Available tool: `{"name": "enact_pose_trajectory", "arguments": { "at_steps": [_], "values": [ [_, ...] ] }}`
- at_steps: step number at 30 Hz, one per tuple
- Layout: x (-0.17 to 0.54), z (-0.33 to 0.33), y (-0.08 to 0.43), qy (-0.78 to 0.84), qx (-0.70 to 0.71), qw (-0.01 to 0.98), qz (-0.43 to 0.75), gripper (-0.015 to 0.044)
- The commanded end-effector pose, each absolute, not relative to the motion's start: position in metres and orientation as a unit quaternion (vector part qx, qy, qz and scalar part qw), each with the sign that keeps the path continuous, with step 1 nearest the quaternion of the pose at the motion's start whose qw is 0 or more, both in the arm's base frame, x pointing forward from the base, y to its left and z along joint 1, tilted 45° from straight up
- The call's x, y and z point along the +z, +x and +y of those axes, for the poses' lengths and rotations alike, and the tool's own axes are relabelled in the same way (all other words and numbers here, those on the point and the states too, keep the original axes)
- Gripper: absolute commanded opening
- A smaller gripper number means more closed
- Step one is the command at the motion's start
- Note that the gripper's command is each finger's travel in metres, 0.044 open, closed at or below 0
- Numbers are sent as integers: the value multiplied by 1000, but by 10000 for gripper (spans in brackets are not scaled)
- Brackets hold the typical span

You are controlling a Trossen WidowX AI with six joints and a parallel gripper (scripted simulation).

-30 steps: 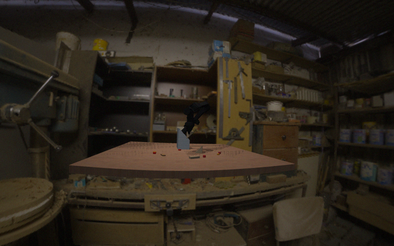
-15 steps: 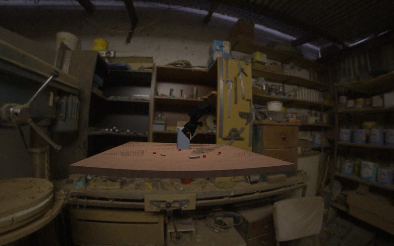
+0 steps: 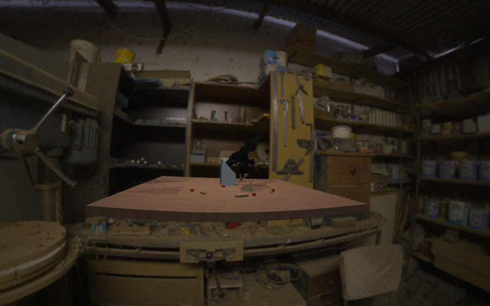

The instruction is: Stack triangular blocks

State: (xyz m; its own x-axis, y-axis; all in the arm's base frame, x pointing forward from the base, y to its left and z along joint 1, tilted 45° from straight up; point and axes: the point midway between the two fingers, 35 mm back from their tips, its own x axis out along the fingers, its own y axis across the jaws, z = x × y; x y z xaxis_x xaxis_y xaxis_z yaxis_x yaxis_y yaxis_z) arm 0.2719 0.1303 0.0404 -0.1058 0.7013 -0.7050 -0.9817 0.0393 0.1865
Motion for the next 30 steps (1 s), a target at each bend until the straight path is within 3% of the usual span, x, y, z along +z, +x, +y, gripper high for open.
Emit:
{"name": "enact_pose_trajectory", "arguments": {
  "at_steps": [1, 30],
  "values": [
    [36, 140, 270, -202, 662, 636, 341, 0],
    [29, 159, 273, -198, 662, 638, 340, 0]
  ]
}}
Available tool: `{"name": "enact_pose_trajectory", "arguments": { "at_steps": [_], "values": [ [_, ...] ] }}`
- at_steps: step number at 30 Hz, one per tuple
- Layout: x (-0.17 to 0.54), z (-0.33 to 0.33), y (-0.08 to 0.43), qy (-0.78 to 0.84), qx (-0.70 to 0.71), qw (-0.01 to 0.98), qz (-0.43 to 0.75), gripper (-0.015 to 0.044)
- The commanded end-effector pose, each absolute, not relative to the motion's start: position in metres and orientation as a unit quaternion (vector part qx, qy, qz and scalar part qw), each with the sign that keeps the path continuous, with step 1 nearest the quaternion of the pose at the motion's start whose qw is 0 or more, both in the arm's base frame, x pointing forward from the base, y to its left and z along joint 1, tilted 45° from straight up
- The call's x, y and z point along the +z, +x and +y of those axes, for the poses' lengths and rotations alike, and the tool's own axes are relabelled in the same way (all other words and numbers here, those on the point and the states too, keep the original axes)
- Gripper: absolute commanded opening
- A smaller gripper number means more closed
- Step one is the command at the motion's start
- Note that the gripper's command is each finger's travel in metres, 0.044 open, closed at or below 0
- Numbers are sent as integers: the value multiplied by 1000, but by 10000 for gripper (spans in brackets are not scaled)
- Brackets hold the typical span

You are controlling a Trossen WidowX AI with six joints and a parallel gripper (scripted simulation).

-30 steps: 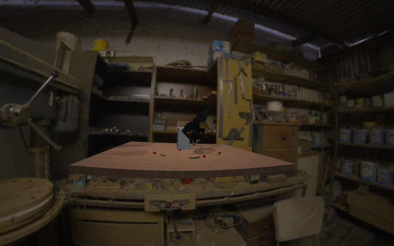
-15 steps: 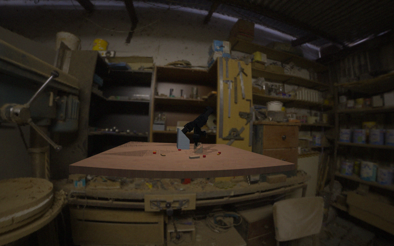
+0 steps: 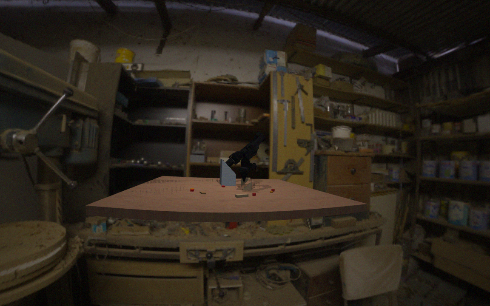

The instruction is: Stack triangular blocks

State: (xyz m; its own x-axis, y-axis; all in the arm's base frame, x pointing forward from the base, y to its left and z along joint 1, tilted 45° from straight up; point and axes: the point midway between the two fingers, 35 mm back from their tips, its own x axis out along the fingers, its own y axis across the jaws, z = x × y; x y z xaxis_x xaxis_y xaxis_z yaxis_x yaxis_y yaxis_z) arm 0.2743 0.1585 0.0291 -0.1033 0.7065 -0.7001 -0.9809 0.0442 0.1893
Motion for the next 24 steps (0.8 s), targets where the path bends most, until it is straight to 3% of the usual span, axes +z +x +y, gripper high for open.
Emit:
{"name": "enact_pose_trajectory", "arguments": {
  "at_steps": [1, 24],
  "values": [
    [29, 159, 273, -198, 662, 638, 340, 0],
    [25, 166, 273, -197, 662, 638, 340, 0]
  ]
}}
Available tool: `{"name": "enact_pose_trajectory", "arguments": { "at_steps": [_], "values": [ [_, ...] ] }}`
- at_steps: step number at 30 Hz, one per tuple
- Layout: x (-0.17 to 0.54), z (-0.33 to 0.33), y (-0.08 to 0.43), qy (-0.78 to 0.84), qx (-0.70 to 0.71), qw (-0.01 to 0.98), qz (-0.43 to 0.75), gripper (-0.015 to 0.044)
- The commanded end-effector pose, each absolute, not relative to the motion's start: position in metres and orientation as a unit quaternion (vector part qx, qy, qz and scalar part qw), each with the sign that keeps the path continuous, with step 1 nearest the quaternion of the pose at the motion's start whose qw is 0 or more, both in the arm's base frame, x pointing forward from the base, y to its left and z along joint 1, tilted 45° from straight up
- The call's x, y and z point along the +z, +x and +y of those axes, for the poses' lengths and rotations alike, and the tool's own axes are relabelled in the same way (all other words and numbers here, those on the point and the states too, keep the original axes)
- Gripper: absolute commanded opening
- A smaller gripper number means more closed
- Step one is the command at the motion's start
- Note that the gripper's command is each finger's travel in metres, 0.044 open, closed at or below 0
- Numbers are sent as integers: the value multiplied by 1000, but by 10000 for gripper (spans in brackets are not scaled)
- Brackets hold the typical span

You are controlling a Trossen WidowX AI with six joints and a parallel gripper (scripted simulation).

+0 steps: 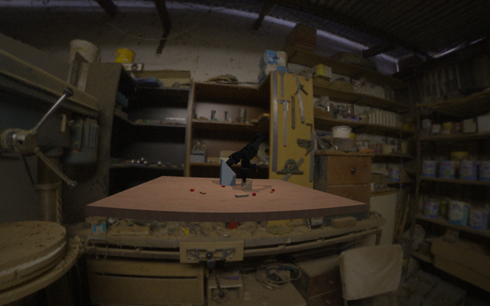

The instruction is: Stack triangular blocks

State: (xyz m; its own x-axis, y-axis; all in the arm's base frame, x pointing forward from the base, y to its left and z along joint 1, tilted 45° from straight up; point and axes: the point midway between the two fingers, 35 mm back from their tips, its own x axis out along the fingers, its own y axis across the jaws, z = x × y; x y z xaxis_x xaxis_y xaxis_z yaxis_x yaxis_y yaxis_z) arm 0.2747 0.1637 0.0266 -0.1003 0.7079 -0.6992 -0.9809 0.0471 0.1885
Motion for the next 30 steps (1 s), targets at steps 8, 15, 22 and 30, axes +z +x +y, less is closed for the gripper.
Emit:
{"name": "enact_pose_trajectory", "arguments": {
  "at_steps": [8, 15, 22, 30],
  "values": [
    [23, 171, 272, -197, 662, 638, 340, 0],
    [22, 175, 272, -197, 662, 638, 340, 0],
    [20, 179, 271, -196, 662, 638, 340, 0],
    [20, 181, 271, -196, 662, 638, 340, 0]
  ]
}}
